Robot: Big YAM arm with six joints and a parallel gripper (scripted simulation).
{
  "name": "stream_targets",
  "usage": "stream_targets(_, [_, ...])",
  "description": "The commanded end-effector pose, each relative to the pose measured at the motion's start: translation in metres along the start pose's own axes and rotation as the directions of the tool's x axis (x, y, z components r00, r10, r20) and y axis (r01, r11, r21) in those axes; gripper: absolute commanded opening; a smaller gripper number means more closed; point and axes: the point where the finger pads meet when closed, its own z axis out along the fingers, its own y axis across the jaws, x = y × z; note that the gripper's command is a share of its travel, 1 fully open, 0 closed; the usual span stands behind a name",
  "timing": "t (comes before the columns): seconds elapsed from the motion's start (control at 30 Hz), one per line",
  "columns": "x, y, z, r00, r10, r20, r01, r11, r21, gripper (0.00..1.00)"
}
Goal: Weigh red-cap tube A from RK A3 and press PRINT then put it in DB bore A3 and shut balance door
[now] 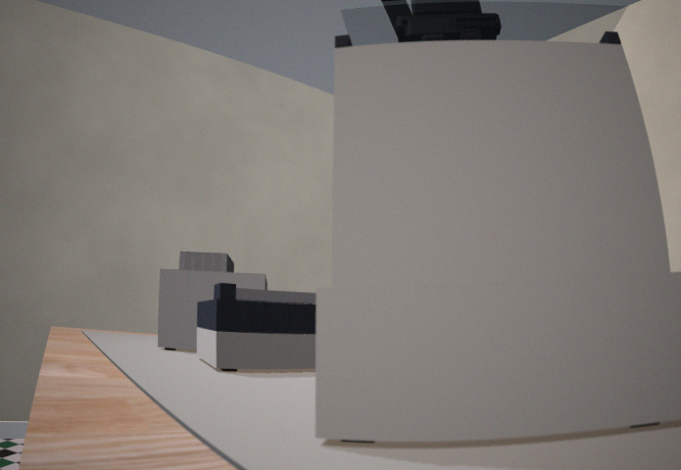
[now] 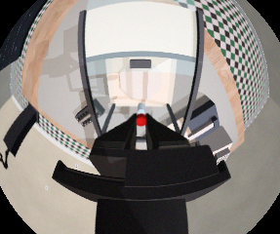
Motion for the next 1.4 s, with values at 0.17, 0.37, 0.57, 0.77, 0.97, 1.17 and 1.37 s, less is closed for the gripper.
stream_targets(0.17, [-0.01,0.003,-0.036,0.999,0.002,0.045,-0.002,1.0,0.006,0.09])
stream_targets(0.37, [-0.019,0.002,-0.051,0.998,0.006,0.062,-0.007,1.0,0.007,0.09])
stream_targets(0.57, [-0.028,0.0,-0.061,0.997,0.011,0.081,-0.012,1.0,0.007,0.09])
stream_targets(0.77, [-0.03,0.0,-0.062,0.996,0.008,0.087,-0.009,1.0,0.008,0.09])
stream_targets(0.97, [-0.03,0.0,-0.062,0.996,0.008,0.087,-0.009,1.0,0.008,0.09])
stream_targets(1.17, [-0.03,0.0,-0.062,0.996,0.008,0.087,-0.009,1.0,0.008,0.09])
stream_targets(1.37, [-0.03,0.0,-0.062,0.996,0.008,0.087,-0.009,1.0,0.008,0.09])
